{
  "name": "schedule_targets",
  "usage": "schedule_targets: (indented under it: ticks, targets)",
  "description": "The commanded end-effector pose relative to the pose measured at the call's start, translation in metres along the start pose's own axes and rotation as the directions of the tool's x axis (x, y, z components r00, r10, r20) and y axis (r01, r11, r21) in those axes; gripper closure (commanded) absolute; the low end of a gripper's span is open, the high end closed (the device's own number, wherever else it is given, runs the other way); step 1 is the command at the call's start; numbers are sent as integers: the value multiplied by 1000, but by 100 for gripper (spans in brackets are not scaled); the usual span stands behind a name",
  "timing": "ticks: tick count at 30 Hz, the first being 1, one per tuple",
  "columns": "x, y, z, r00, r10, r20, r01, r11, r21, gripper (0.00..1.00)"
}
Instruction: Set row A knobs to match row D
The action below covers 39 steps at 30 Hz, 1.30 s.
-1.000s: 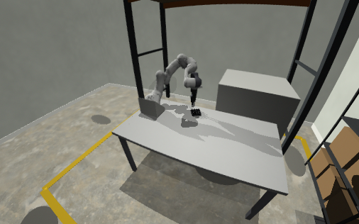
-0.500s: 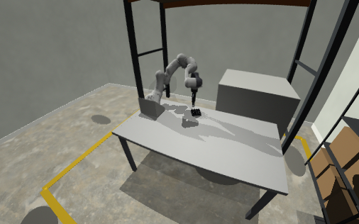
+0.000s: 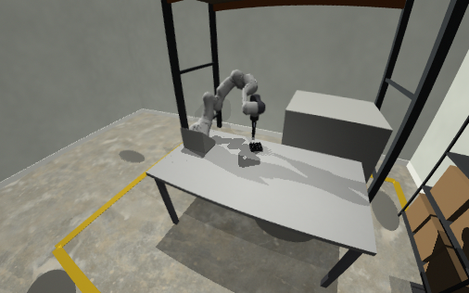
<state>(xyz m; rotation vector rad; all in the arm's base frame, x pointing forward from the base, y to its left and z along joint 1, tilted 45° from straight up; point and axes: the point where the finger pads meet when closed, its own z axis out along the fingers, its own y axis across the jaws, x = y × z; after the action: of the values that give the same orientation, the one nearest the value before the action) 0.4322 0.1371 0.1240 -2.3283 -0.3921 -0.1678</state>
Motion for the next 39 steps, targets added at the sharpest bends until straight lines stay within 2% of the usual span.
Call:
schedule_targets:
  ticks: [1,17,32,34,35,39]
  targets:
    - [1,1,0,988,-156,-7,156,988,-2,88]
    - [5,0,-2,928,-373,-7,373,928,-4,88]
    - [10,0,-4,793,-609,-6,609,793,-6,88]
    - [10,0,-4,793,-609,-6,609,793,-6,88]
    - [11,-1,-5,766,-643,-6,643,766,-7,88]
    - [12,-1,-5,722,-692,-5,692,722,-7,88]
